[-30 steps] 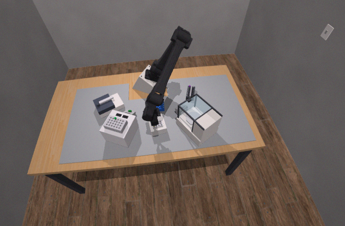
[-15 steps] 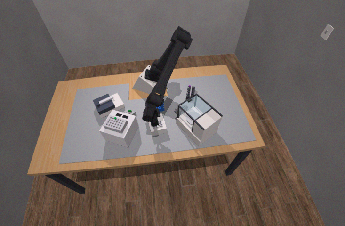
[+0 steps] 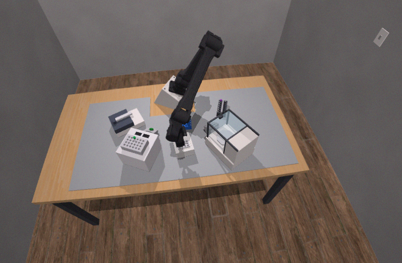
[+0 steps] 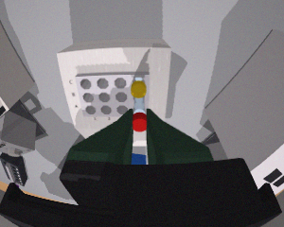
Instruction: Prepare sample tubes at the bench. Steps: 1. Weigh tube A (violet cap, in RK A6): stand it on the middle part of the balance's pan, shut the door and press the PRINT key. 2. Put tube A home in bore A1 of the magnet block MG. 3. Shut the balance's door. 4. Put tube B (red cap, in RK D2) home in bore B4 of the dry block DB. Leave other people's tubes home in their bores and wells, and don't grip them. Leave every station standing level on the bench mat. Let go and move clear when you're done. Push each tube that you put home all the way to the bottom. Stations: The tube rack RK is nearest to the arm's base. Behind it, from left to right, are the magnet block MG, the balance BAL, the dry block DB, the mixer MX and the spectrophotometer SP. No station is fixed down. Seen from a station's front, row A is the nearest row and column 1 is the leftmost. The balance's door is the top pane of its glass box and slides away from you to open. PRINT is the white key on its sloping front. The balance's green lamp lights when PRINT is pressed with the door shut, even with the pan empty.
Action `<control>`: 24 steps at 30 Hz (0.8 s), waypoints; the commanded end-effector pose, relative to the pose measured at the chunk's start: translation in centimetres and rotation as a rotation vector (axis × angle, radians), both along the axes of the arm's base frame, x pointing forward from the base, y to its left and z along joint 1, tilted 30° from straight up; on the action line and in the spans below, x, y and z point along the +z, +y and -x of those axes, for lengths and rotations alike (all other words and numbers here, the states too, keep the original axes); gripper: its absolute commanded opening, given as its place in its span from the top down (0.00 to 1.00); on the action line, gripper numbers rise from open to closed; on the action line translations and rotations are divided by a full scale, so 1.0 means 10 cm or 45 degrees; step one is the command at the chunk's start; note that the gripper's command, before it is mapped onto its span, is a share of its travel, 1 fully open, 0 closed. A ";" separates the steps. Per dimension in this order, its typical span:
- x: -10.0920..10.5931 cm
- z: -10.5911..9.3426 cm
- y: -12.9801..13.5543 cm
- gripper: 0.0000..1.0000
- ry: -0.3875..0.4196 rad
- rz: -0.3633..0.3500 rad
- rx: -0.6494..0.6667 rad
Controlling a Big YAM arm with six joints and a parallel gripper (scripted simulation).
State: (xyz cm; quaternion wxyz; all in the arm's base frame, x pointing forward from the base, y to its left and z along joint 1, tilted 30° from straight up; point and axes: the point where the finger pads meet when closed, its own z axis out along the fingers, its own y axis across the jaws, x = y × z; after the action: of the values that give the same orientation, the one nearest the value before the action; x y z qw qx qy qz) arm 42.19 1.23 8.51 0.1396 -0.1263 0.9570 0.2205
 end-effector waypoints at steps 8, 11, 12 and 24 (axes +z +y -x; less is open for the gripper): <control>0.08 -0.10 -0.02 0.91 -0.034 0.007 -0.003; 0.08 -0.10 -0.02 0.91 -0.034 0.007 -0.003; 0.08 -0.10 -0.02 0.91 -0.034 0.007 -0.003; 0.08 -0.10 -0.02 0.91 -0.034 0.007 -0.003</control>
State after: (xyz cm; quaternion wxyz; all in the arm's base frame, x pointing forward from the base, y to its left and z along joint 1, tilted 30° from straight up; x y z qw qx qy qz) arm 42.19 1.25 8.51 0.1395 -0.1262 0.9571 0.2206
